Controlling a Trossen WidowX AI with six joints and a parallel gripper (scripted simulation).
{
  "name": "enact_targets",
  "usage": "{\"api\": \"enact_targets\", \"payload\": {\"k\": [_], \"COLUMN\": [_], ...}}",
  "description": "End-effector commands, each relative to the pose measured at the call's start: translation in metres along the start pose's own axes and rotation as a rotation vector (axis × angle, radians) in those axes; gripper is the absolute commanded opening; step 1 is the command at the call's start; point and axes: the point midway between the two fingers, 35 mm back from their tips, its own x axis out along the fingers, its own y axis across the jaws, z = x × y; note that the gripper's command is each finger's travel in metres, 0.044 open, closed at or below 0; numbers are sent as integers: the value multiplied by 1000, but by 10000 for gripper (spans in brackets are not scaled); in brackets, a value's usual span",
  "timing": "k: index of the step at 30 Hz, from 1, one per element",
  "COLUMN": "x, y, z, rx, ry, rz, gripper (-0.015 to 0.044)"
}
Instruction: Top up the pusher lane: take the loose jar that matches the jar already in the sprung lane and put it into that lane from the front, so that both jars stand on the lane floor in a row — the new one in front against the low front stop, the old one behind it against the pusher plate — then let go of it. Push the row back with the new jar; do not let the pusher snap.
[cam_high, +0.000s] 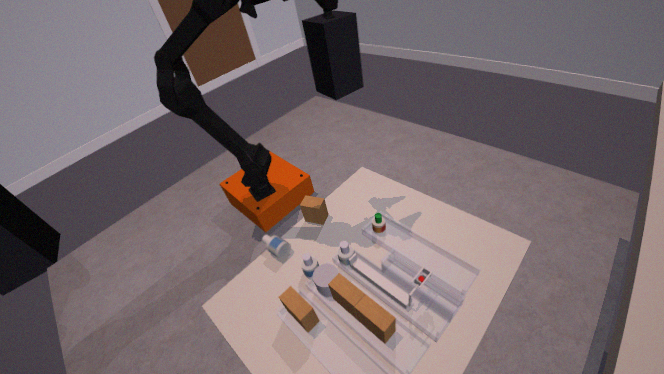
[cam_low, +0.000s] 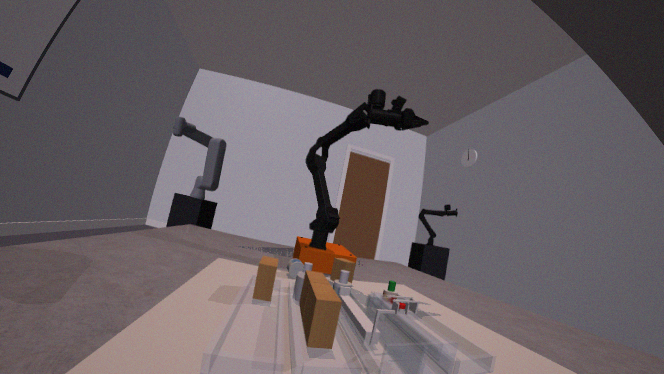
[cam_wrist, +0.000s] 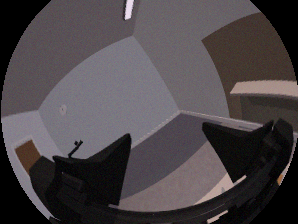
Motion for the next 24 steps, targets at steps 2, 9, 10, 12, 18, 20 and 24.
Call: {"api": "enact_targets", "payload": {"k": [2, 9, 10, 12, 18, 20, 24], "x": [14, -5, -11, -24, -78, -101, -149], "y": [-78, -183, -196, -222, -291, -308, -333], "z": [-37, -91, -99, -116, -174, -194, -237], "rx": [18, 73, 84, 109, 194, 230, 317], "ry": [107, 265, 289, 339, 523, 591, 736], "rz": [-232, -537, -578, -658, -887, -954, -1069], "gripper": [440, 440, 440, 440, 440, 440, 440]}}
